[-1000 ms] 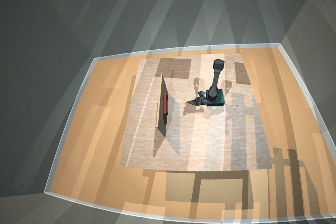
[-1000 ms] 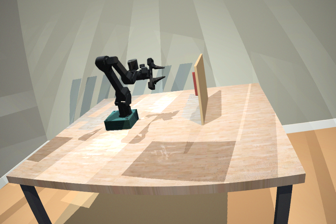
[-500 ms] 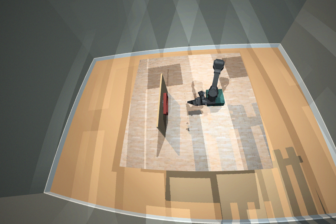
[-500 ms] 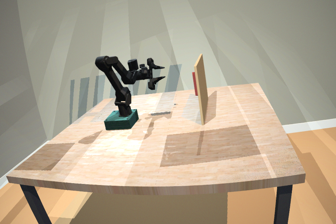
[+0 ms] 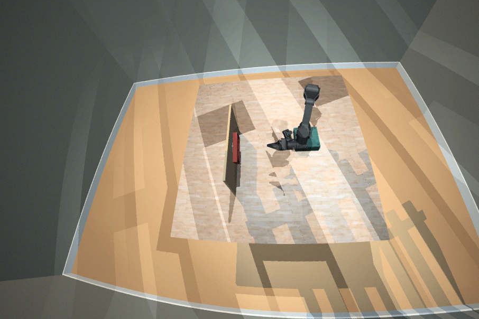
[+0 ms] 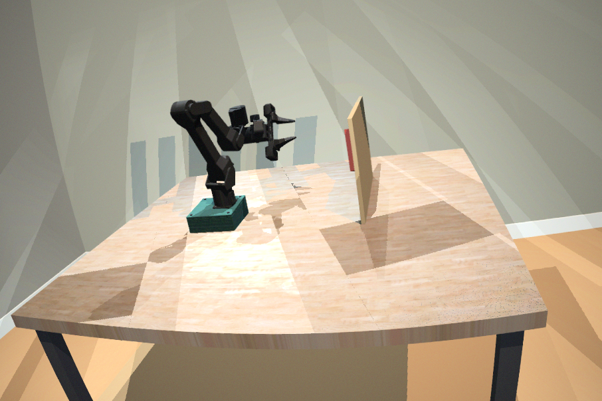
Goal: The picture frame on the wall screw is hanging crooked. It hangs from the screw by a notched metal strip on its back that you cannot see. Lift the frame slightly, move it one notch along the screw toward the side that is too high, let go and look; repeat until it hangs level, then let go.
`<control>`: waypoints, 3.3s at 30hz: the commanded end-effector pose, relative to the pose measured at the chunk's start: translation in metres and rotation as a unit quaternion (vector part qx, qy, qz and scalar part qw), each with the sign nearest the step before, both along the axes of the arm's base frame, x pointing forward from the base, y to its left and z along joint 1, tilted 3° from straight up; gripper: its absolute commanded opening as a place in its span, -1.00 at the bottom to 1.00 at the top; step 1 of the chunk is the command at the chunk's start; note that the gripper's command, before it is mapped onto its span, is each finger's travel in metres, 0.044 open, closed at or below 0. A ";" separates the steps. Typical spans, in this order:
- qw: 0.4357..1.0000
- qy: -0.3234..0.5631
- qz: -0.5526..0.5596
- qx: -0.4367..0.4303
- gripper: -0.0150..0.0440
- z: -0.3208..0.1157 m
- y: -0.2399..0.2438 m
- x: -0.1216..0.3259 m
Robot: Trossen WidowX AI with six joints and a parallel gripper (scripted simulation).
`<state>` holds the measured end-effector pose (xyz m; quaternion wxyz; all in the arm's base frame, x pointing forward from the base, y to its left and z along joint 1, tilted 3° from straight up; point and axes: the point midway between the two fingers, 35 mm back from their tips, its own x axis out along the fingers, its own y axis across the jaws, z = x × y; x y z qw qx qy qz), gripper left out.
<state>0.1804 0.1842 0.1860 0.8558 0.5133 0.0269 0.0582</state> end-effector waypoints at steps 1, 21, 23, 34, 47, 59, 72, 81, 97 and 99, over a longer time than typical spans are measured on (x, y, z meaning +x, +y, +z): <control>1.000 0.000 -0.003 -0.003 0.39 0.000 -0.001 0.000; 0.998 0.006 -0.001 0.064 0.39 -0.027 0.003 0.057; 0.997 0.008 -0.001 0.077 0.39 -0.033 0.000 0.069; 0.997 0.008 -0.001 0.078 0.39 -0.034 -0.002 0.070; 0.997 0.007 -0.001 0.078 0.39 -0.032 0.002 0.090; 0.997 0.005 -0.001 0.078 0.39 -0.031 0.006 0.149; 0.997 0.005 -0.001 0.079 0.39 -0.031 0.007 0.156; 0.997 0.004 -0.001 0.079 0.39 -0.030 0.009 0.170; 0.997 0.003 -0.001 0.079 0.39 -0.029 0.011 0.189; 0.997 0.003 -0.001 0.079 0.39 -0.029 0.011 0.189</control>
